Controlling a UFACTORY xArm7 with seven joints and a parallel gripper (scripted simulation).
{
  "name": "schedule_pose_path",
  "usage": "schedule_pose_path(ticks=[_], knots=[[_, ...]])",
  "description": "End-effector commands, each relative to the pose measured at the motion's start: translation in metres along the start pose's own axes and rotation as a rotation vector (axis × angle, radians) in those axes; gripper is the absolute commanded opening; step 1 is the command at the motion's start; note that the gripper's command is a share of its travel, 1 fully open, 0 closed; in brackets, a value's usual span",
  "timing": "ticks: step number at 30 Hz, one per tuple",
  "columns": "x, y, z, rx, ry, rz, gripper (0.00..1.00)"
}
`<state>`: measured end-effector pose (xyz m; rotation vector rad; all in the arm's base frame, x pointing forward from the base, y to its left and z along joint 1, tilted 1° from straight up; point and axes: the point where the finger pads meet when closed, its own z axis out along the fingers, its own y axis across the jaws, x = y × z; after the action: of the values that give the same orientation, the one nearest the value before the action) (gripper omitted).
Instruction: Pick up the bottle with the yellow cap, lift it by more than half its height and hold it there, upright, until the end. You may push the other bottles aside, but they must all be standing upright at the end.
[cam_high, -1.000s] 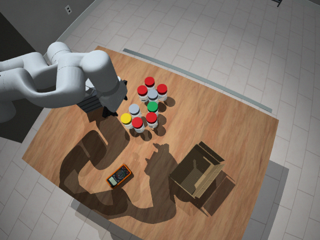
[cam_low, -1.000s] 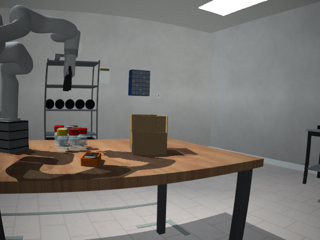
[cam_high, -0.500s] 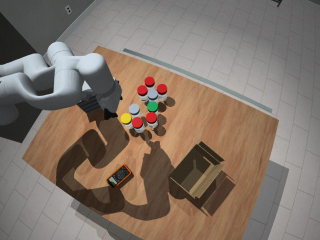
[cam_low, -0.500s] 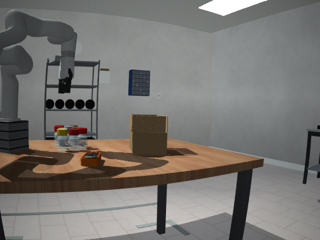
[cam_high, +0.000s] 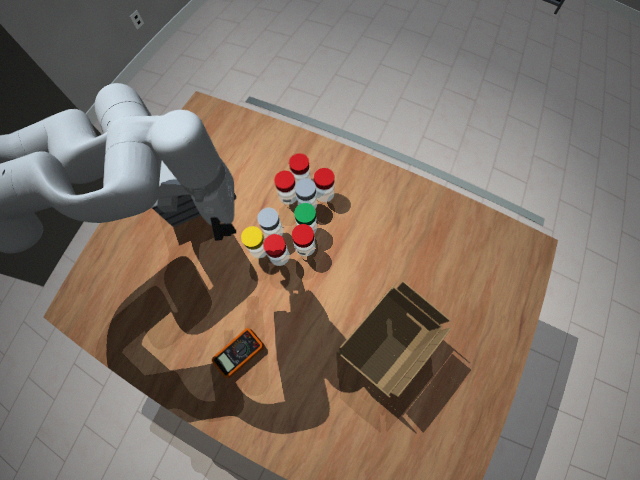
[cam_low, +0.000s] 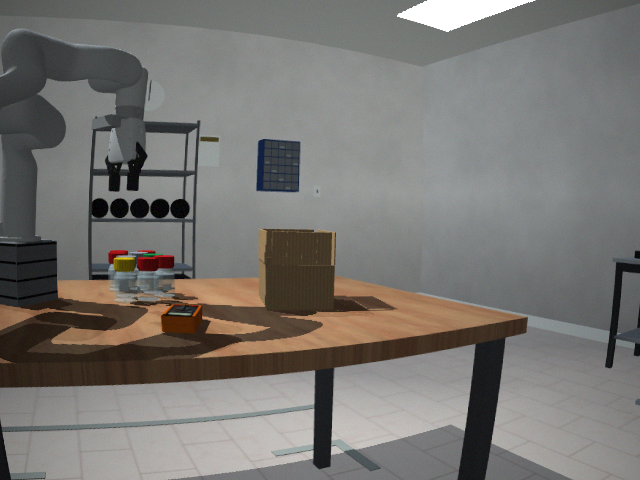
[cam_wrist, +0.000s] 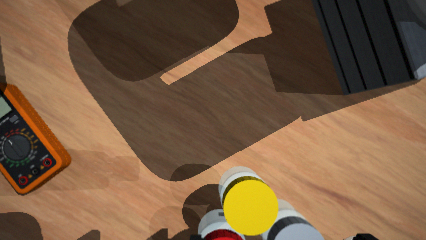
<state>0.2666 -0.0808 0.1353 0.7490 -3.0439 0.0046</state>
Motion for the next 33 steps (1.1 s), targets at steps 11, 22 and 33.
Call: schedule_pose_path(ticks=[11, 22, 33], knots=[[0.008, 0.004, 0.007, 0.008, -0.013, -0.213, 0.79], [0.007, 0.003, 0.010, 0.008, -0.016, -0.214, 0.79], [0.000, 0.000, 0.039, 0.011, -0.012, -0.215, 0.79]])
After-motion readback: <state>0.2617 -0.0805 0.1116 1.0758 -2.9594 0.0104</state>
